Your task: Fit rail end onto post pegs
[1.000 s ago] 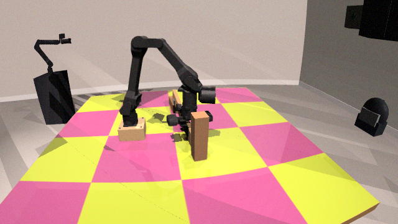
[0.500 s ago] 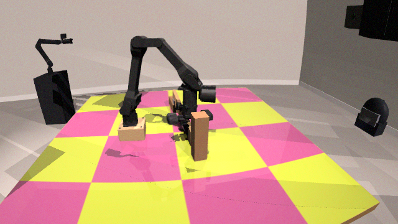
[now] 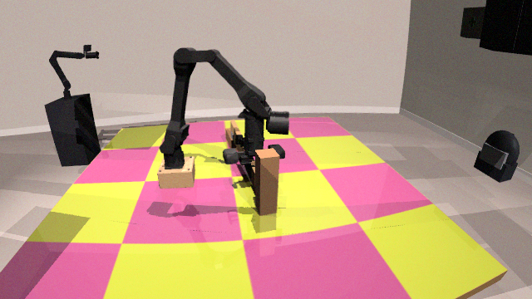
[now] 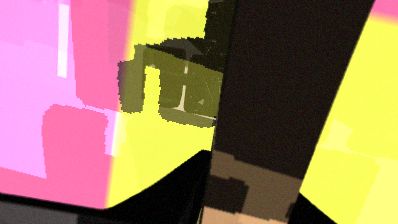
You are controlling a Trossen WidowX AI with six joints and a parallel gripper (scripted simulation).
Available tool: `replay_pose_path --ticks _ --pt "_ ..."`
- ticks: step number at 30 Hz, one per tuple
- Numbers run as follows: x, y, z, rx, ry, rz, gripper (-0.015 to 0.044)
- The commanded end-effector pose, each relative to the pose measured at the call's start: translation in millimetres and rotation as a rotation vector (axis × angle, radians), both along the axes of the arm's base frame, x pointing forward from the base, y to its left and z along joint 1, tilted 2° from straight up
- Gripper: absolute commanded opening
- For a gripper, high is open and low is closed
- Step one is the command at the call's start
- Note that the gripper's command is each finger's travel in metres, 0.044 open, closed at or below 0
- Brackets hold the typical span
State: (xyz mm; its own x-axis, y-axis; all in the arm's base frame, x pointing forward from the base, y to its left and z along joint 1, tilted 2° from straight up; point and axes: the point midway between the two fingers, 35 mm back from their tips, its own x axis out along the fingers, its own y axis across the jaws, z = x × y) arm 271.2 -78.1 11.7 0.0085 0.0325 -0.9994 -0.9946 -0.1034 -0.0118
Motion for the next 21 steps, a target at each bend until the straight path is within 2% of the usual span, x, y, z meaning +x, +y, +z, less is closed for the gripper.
replay_pose_path --ticks 1,21 --pt "4 0 6 0.001 -0.013 0.001 0.0" --pt "4 0 16 0.001 -0.014 0.001 0.0"
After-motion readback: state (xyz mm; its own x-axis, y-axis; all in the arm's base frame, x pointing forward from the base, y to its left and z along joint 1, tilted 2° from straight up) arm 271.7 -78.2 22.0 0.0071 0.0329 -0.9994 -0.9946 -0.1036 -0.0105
